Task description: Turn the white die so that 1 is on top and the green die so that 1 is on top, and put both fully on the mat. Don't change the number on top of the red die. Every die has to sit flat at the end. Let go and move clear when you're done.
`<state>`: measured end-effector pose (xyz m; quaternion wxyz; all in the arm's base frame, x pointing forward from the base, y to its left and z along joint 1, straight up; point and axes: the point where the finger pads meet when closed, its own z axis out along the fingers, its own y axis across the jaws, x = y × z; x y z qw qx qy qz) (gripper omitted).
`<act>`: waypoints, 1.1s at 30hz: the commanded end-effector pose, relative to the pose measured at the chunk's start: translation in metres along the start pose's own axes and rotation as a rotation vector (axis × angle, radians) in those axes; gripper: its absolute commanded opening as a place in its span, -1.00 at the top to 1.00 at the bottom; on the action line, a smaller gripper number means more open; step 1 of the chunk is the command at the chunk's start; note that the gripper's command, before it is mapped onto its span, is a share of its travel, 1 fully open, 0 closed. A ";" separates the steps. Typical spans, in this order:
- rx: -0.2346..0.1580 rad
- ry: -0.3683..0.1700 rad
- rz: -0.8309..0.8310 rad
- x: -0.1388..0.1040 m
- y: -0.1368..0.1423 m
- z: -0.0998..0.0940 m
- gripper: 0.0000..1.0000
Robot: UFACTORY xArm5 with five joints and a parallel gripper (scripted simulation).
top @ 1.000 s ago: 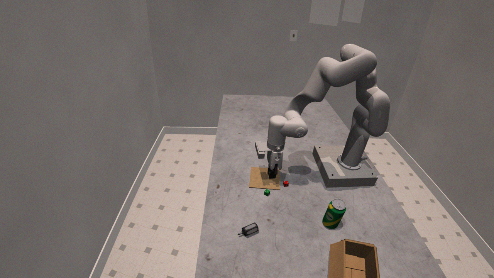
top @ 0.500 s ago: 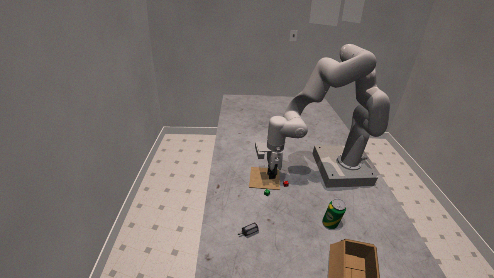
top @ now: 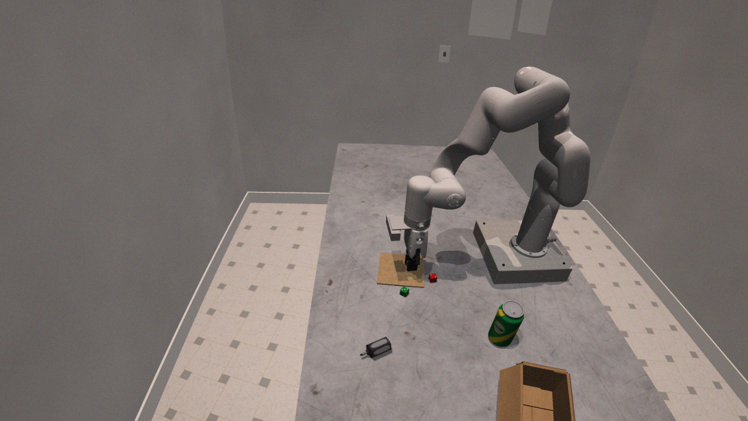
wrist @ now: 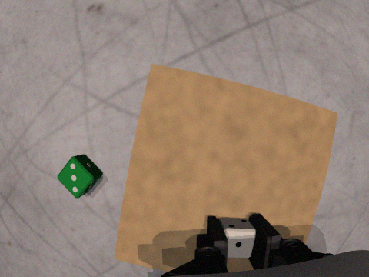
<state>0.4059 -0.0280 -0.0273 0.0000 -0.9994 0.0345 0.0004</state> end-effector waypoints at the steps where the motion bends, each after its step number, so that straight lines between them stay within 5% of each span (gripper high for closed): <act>1: 0.000 0.003 0.000 0.001 0.000 -0.001 0.69; 33: 0.000 0.003 0.000 0.001 0.000 0.003 0.69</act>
